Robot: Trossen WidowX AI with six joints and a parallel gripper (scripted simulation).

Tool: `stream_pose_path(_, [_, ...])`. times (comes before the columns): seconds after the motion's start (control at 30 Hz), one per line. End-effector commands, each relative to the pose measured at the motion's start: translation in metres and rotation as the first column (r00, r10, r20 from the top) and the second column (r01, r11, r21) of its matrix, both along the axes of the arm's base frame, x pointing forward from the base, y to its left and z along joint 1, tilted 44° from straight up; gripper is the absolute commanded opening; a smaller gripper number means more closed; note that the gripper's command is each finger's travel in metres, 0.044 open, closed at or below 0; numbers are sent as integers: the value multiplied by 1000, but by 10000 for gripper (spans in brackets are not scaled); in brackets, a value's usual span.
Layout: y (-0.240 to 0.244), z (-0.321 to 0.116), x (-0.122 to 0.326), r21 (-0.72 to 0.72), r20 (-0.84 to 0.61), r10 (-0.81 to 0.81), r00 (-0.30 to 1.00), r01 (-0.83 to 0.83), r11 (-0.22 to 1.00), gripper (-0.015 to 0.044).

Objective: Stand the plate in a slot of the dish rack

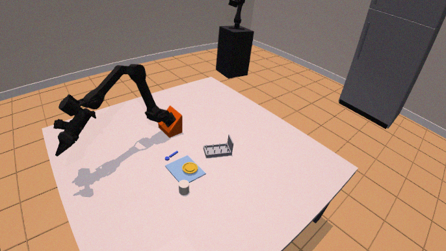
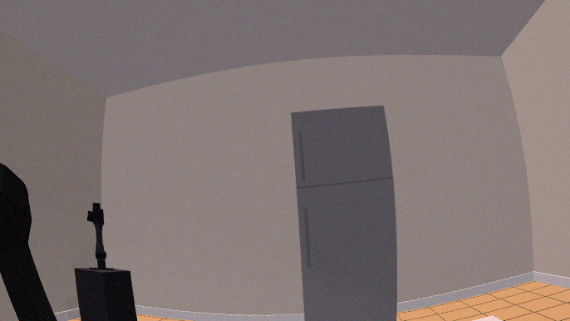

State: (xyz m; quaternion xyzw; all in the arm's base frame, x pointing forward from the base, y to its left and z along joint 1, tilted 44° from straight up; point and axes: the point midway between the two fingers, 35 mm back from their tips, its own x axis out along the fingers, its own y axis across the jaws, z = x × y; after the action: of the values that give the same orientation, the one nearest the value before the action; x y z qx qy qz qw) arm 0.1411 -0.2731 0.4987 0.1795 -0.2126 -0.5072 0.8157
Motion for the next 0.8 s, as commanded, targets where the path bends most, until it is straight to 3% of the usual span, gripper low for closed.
stream_pose_path(0.0, [-4, -22, 24, 67, -55, 42, 998, -39, 997, 400])
stream_pose_path(0.77, [34, -160, 158, 396, -399, 348, 848, -183, 900, 400])
